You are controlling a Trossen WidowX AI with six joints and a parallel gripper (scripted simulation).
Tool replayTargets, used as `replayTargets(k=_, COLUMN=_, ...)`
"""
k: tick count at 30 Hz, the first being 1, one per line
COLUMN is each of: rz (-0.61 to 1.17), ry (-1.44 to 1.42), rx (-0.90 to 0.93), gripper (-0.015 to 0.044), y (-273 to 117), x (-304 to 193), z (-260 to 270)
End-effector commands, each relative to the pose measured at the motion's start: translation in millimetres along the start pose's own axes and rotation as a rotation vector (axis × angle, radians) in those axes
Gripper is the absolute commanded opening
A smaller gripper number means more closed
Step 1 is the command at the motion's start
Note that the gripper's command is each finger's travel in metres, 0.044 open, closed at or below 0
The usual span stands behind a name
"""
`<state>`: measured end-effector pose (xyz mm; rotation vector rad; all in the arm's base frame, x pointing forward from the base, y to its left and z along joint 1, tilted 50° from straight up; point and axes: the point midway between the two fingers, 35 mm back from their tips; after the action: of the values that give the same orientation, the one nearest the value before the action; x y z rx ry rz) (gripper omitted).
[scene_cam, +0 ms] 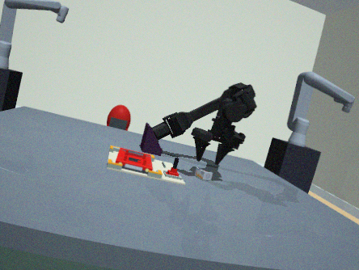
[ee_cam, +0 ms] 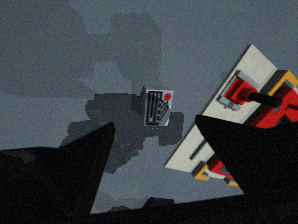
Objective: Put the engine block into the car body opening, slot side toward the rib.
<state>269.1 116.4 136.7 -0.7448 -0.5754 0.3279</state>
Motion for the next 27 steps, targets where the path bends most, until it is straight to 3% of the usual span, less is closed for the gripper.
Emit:
replayTargets(k=1, rz=-0.043, ry=0.099, rx=0.052, gripper=0.044, y=-5, x=2, z=-1)
replayTargets(k=11, rz=-0.061, ry=0.138, rx=0.072, gripper=0.044, y=-6, x=1, z=-12)
replayTargets(k=27, rz=-0.062, ry=0.138, rx=0.072, gripper=0.044, y=22, x=3, z=-10)
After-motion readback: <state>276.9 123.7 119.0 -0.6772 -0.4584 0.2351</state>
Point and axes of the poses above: the point midway between the two fingers, 35 mm back from their tips, its own y axis out along the fingers, its own z axis across the jaws, x = y × z, and after that the axes turned 3 degrees about -y, right-handed
